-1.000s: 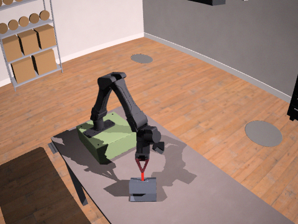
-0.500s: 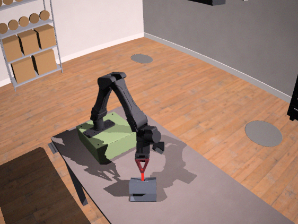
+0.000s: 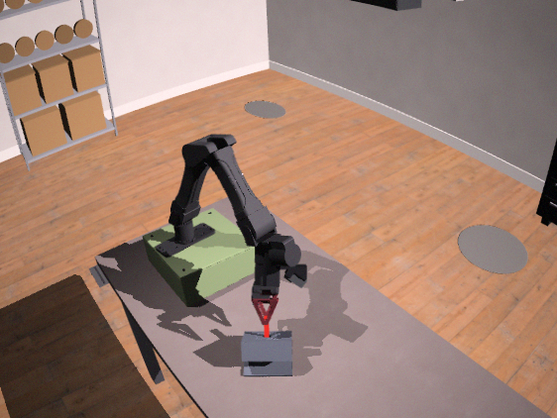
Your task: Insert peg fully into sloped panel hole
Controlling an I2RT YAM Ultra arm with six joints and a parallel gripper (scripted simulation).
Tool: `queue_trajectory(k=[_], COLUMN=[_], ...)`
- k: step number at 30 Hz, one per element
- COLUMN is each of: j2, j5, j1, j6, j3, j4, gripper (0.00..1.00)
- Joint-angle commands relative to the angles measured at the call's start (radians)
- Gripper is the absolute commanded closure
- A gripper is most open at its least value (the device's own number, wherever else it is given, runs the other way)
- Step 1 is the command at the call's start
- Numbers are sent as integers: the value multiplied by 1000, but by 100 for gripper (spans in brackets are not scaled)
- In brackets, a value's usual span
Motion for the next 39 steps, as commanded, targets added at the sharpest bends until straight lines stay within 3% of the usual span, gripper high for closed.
queue_trajectory(k=[1,27,39], j2=[-37,-257,-270], j5=[8,34,40], j1=[13,98,112], j6=[15,107,126], j3=[5,9,36], j4=[-22,-267,-307], gripper=[0,0,0])
